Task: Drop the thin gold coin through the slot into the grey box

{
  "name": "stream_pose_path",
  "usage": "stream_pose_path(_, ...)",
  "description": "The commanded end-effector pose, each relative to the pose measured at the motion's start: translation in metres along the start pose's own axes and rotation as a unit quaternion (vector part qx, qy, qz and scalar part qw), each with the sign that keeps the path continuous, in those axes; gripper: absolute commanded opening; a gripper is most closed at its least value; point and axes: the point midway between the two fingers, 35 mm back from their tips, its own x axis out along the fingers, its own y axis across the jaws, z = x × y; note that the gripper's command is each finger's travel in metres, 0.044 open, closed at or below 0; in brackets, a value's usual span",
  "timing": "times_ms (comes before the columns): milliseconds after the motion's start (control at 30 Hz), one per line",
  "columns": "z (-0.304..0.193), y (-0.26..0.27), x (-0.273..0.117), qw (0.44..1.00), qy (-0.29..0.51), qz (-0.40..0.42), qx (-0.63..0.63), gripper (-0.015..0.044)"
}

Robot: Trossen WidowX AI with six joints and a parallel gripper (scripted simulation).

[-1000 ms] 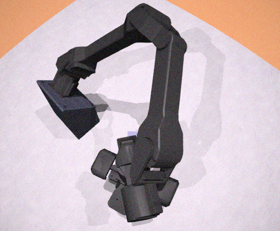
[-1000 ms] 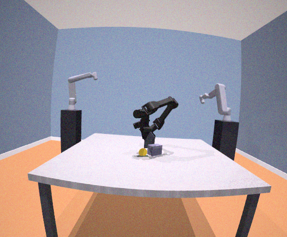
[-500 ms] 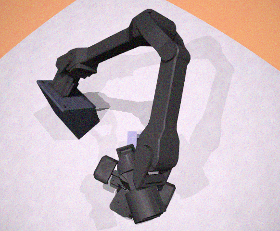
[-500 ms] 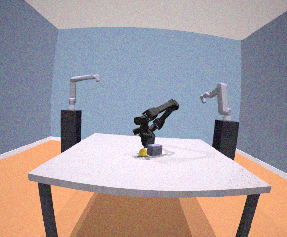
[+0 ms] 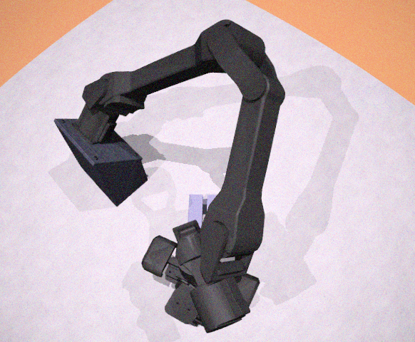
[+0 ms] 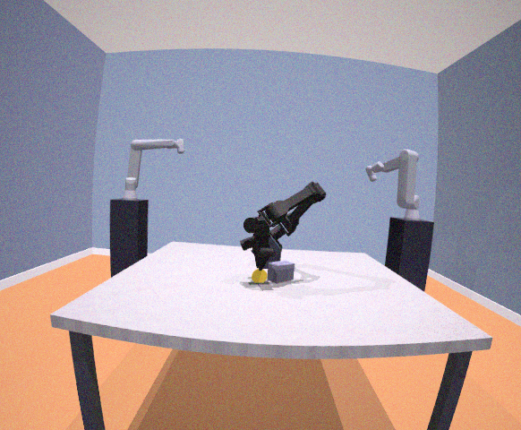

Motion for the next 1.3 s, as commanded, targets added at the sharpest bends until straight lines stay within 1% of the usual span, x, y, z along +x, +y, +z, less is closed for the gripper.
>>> stream_pose_path(0,-0.002,-0.001,0.009,1.0,0.005,-0.002,0.004,0.0161)
stream_pose_path(933,-0.005,-0.003,0.052,1.0,0.008,-0.002,0.004,0.0161)
stream_pose_path(1133,-0.005,-0.003,0.052,1.0,0.008,-0.002,0.004,0.0003)
stream_pose_path(1267,-0.005,-0.003,0.052,1.0,0.008,-0.002,0.004,0.0)
